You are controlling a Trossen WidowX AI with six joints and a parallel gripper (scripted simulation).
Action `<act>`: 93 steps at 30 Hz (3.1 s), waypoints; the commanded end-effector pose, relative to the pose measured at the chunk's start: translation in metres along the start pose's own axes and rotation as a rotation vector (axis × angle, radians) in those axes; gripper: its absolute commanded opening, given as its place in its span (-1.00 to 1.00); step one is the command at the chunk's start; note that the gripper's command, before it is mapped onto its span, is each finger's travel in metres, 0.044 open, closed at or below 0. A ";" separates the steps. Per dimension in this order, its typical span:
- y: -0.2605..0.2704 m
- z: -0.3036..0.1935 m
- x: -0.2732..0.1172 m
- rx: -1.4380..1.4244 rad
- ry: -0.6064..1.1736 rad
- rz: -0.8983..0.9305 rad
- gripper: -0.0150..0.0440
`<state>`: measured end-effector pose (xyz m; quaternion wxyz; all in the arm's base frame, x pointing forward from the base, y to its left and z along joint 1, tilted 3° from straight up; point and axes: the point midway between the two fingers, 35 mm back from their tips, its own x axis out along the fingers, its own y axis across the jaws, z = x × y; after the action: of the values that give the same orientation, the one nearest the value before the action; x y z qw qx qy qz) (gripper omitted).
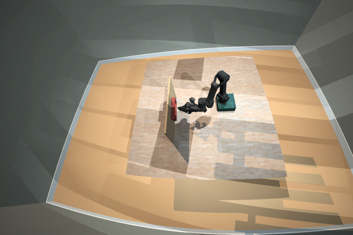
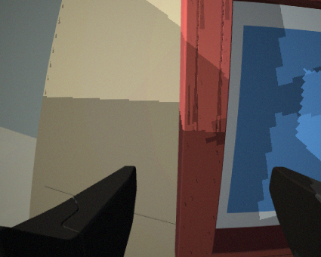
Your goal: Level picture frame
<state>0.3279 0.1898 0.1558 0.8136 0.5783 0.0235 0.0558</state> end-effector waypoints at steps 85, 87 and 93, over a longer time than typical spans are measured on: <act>0.000 -0.001 0.042 0.003 0.004 0.002 0.39; 0.000 -0.001 0.042 0.003 0.004 0.002 0.30; 0.000 -0.001 0.042 0.003 0.004 0.002 -0.17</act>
<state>0.3693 0.1950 0.1568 0.8140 0.5778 0.0227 0.0559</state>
